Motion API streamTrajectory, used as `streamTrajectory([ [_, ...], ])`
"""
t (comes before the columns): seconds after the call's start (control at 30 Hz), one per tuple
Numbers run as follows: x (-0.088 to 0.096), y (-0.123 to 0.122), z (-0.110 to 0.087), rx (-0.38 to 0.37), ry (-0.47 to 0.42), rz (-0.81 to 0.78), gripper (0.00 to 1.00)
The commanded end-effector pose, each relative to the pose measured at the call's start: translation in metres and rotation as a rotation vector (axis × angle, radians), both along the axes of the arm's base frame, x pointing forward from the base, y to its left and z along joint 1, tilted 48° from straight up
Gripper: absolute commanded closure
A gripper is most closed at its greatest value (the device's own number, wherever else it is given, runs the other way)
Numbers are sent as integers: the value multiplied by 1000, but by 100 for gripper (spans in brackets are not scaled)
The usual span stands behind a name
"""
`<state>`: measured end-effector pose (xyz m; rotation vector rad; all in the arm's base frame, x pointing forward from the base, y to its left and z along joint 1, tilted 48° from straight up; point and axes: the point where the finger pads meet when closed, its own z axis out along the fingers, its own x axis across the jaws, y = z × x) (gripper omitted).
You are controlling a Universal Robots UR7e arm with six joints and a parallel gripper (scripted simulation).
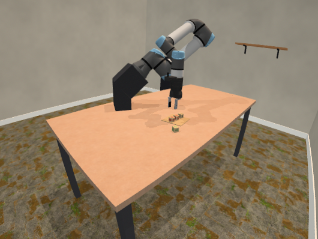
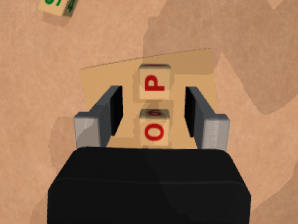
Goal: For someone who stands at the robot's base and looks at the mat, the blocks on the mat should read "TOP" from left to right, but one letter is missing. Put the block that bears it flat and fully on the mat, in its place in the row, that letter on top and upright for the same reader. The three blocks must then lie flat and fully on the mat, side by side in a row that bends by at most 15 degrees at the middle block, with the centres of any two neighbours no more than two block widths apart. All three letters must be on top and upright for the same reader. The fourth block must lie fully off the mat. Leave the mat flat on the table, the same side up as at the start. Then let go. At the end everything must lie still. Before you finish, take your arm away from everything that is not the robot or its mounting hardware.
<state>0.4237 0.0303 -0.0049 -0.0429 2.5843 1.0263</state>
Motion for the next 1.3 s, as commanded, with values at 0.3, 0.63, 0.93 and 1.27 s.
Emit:
streamTrajectory([
  [0.3,0,-1,1,0,0,0,0],
  [0.63,0,-1,1,0,0,0,0],
  [0.93,-1,-3,2,0,0,0,0],
  [1.27,-9,-20,20,0,0,0,0],
])
